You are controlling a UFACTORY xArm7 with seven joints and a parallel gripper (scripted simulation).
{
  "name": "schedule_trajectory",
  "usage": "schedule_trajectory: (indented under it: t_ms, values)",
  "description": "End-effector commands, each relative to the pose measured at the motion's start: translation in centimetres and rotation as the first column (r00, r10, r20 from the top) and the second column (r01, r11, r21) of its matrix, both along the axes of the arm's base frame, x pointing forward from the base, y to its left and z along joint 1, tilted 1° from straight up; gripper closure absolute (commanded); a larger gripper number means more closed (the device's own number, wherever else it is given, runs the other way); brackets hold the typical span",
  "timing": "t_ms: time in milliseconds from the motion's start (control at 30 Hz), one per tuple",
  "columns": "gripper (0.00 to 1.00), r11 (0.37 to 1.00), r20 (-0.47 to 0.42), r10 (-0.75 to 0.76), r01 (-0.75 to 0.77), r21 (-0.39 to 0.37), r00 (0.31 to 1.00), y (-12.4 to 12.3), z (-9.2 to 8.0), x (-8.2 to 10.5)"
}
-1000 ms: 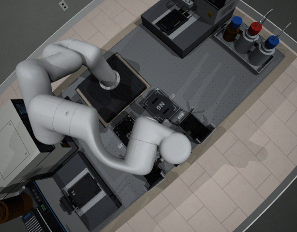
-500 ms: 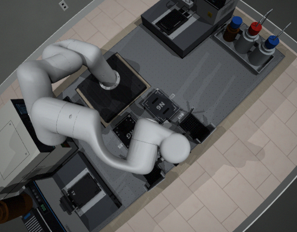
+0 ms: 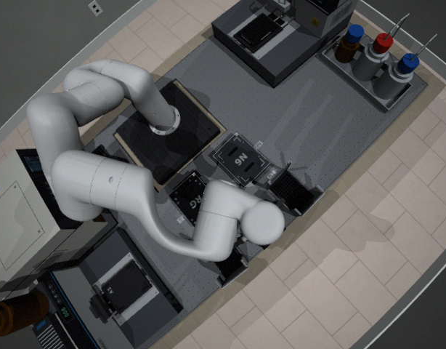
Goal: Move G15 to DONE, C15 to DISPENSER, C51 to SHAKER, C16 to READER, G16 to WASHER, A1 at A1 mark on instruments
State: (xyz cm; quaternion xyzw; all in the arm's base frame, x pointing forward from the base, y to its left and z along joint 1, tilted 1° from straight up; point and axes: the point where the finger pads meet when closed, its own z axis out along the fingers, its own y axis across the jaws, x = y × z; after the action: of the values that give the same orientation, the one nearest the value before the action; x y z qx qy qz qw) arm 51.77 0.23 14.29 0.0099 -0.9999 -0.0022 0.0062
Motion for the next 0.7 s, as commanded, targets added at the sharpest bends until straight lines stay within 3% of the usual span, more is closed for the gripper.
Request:
schedule_trajectory:
  t_ms: [0,667]
  values:
    - [1.00,1.000,0.005,0.000,0.000,0.000,1.000,0.0,-0.3,0.1]
    - [1.00,1.000,0.005,0.000,0.000,0.000,1.000,0.1,-2.7,0.1]
